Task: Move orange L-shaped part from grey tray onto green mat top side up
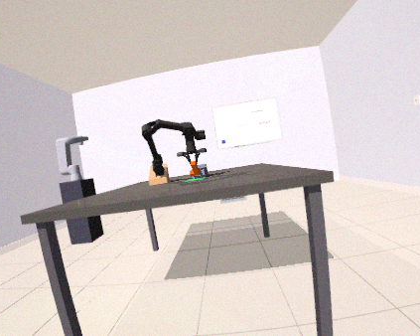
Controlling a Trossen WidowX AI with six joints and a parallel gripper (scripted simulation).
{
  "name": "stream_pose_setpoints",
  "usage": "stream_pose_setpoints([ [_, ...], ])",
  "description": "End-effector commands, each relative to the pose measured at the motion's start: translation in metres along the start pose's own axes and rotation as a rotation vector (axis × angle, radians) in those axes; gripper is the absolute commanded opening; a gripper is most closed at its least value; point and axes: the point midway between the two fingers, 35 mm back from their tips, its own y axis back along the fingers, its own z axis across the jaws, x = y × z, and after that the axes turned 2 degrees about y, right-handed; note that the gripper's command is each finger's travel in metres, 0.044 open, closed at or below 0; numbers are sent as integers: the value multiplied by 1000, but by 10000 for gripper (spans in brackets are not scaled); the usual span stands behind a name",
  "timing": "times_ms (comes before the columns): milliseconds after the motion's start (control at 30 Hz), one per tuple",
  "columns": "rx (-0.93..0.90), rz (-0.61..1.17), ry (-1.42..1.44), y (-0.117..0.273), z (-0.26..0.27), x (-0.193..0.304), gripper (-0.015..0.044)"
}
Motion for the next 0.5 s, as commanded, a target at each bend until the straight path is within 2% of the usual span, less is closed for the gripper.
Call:
stream_pose_setpoints([
  [0,-3,7,2,-7,1,1,0],
  [467,-2,8,2,-19,1,2,0],
])
